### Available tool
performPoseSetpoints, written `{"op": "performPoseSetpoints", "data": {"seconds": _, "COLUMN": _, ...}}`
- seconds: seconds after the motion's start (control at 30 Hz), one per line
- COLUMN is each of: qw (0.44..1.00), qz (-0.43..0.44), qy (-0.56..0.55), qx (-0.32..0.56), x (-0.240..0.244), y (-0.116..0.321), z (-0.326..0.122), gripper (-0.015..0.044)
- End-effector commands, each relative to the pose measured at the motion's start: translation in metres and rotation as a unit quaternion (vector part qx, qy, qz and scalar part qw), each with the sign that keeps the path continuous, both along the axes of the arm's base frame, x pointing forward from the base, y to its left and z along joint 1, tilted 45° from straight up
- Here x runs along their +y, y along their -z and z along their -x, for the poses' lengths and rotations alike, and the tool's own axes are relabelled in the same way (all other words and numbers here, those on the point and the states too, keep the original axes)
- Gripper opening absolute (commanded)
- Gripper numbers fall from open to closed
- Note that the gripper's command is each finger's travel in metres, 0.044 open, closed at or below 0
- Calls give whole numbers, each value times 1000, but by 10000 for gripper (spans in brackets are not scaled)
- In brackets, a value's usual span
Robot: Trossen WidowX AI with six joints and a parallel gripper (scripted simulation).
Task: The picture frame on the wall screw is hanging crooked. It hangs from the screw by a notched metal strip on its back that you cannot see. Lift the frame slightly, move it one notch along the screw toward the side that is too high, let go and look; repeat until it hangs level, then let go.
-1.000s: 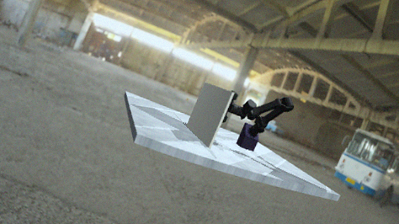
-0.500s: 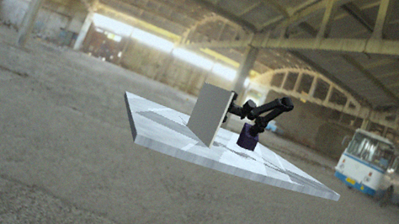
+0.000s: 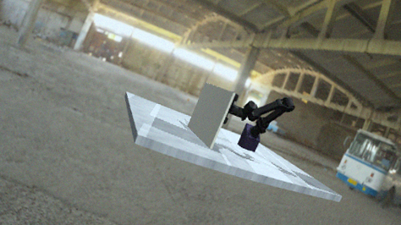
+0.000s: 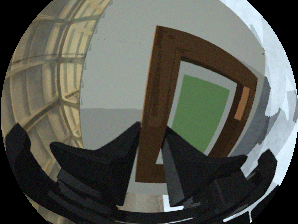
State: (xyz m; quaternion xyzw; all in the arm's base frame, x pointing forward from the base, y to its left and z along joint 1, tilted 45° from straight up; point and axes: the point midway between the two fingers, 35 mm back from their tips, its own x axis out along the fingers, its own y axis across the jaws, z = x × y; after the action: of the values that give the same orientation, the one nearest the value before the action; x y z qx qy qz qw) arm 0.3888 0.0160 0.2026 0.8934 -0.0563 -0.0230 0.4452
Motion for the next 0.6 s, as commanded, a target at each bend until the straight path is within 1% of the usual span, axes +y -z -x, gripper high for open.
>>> {"op": "performPoseSetpoints", "data": {"seconds": 0.0, "qw": 1000, "qz": -2, "qy": 7, "qx": -5, "x": -3, "y": -1, "z": 0, "gripper": 0}}
{"op": "performPoseSetpoints", "data": {"seconds": 0.57, "qw": 1000, "qz": -7, "qy": 0, "qx": 0, "x": 0, "y": 1, "z": 0, "gripper": 0}}
